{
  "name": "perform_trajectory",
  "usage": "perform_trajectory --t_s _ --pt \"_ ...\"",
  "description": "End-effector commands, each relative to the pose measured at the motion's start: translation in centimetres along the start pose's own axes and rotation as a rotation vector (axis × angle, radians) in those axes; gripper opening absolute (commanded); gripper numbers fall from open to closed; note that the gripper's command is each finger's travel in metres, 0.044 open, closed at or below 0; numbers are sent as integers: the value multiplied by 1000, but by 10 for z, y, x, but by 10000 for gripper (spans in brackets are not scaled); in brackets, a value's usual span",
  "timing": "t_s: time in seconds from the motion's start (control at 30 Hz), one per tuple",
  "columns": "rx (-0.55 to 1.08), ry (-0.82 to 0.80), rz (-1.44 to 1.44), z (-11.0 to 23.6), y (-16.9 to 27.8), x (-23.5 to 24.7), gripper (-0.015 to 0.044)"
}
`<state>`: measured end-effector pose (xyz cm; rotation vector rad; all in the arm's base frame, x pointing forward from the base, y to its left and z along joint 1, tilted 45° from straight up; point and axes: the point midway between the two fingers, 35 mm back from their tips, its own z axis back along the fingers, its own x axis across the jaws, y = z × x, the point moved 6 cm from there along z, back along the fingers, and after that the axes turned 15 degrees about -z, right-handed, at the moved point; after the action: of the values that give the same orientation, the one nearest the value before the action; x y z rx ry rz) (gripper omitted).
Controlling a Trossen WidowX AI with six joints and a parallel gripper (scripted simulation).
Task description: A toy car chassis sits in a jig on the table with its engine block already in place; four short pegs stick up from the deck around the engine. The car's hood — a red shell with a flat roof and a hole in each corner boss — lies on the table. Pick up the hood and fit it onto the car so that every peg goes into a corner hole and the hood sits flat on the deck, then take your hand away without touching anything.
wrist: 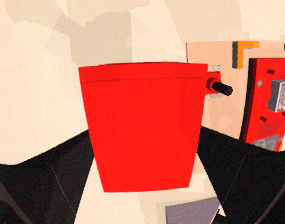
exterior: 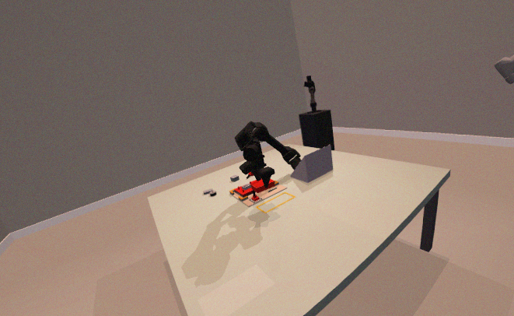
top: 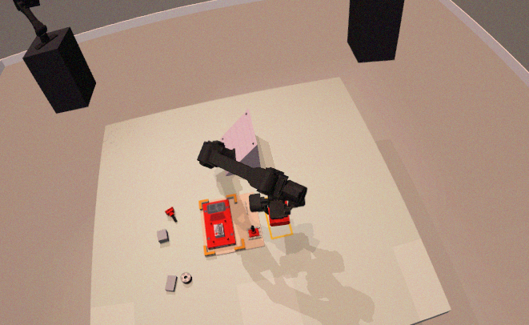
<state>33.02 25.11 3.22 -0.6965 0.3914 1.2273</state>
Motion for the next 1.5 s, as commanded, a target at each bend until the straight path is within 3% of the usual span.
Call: perform_trajectory --t_s 0.0,0.63,1.23,1.47 --pt "-4 0 19 2 -10 -16 0" --pt "-6 4 70 4 -56 -119 0" --pt "-8 28 110 -3 -65 -214 0" --pt "-8 31 112 -7 -65 -218 0"
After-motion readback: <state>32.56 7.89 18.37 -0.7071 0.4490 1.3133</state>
